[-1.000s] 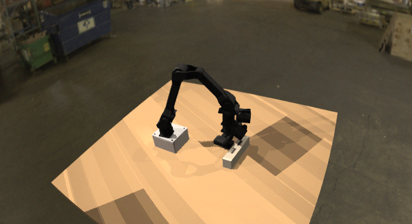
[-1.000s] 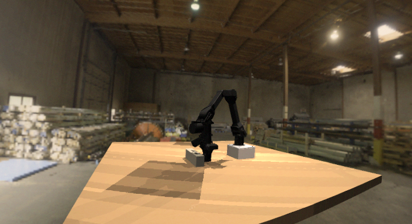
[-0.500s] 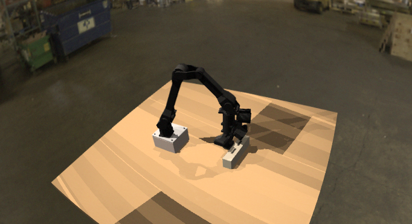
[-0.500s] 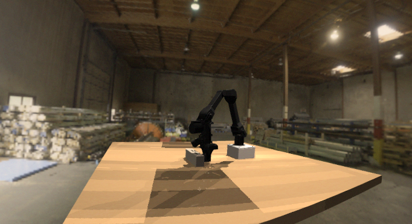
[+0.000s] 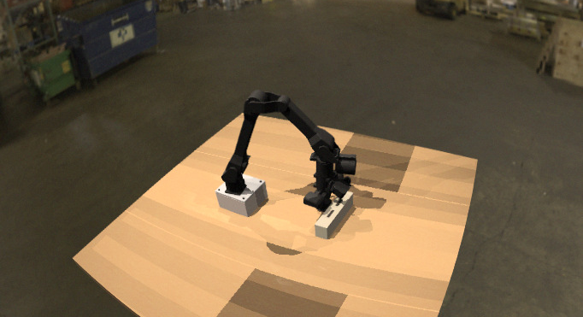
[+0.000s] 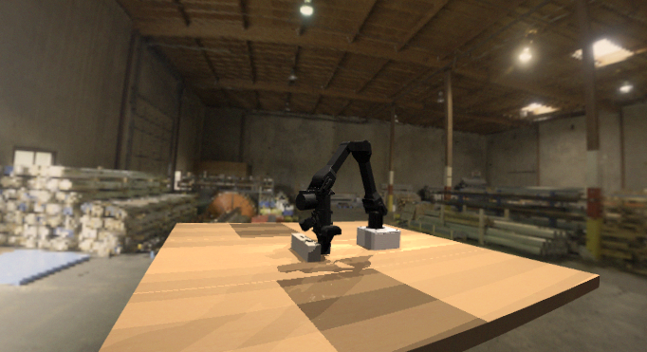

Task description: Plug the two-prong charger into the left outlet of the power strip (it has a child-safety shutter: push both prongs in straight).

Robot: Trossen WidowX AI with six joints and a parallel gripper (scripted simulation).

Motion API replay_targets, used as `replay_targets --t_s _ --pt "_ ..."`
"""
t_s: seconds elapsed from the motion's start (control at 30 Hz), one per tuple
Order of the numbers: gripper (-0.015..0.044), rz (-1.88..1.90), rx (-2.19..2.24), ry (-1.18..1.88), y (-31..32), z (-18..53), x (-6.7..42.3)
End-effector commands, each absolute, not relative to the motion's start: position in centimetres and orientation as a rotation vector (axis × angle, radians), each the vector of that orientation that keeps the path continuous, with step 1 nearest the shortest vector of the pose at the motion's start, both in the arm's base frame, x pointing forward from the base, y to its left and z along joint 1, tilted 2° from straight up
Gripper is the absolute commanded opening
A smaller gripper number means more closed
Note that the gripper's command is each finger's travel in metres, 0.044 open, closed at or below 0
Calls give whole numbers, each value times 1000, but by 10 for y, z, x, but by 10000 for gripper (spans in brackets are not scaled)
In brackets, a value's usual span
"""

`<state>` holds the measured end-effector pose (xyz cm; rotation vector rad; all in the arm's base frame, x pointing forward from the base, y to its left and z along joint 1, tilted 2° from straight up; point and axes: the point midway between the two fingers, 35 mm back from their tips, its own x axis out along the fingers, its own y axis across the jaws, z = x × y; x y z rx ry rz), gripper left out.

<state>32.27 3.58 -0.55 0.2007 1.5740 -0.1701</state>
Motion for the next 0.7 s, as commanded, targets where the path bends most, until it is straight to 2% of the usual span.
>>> replay_targets --t_s 0.0,0.67 --pt "0 -163 199 1574 36 -5 325" --pt "0 -163 199 1573 35 -4 331"
